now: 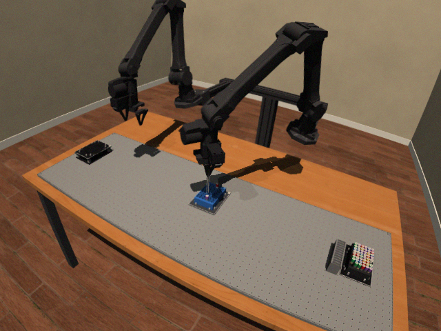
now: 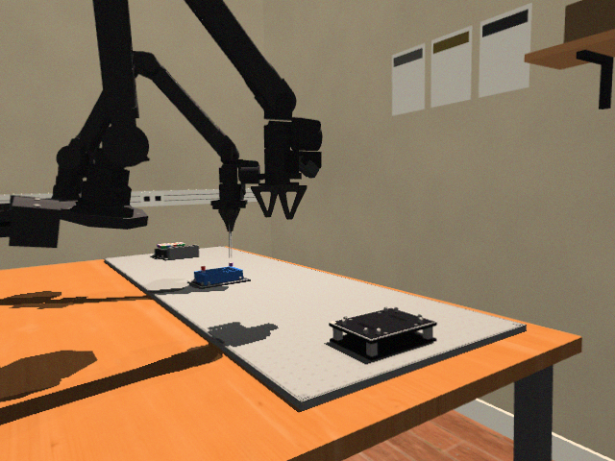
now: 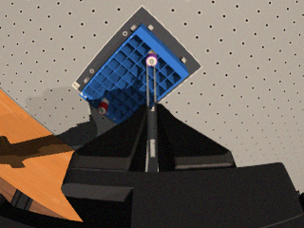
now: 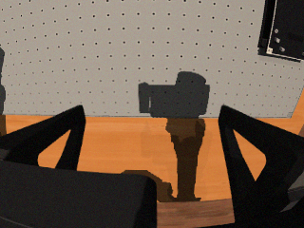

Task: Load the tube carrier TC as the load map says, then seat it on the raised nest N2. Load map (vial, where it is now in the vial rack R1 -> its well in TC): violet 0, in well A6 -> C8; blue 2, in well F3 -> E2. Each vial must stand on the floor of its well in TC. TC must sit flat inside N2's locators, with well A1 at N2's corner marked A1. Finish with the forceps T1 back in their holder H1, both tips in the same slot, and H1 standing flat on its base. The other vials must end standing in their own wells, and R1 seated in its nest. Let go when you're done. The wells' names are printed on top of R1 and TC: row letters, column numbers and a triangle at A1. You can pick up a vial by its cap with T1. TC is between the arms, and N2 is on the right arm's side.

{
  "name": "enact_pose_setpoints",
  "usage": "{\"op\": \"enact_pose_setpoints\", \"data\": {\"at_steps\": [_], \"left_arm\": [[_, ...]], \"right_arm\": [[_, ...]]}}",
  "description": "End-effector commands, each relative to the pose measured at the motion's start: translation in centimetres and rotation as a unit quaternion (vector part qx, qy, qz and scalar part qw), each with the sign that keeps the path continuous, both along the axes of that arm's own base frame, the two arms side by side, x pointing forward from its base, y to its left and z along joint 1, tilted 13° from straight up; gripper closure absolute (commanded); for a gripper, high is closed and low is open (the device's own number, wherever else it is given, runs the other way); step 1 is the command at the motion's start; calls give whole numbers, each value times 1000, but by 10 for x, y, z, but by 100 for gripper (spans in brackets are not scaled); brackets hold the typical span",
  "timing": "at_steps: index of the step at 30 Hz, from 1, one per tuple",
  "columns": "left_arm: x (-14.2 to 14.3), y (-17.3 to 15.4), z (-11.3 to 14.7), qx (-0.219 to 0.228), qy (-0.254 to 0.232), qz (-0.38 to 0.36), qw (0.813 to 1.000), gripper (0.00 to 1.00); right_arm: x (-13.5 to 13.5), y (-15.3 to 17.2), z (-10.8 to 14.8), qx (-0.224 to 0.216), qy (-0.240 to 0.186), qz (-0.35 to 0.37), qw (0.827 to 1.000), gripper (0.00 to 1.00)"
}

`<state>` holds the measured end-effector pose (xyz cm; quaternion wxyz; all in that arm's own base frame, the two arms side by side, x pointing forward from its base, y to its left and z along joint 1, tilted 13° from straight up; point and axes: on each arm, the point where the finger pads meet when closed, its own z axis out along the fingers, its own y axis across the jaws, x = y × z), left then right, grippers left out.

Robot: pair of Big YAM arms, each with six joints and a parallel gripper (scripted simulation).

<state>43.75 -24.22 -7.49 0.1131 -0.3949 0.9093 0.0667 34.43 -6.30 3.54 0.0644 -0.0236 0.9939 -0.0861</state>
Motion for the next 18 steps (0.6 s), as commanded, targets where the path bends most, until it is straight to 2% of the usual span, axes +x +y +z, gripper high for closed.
{"op": "enact_pose_setpoints", "data": {"at_steps": [1,18], "left_arm": [[22,-10,3,-13,-17,0,1000,93],[23,-10,0,-13,-17,0,1000,93]], "right_arm": [[31,-5,24,-4,-41,-9,999,0],[31,-5,24,-4,-41,-9,999,0]]}}
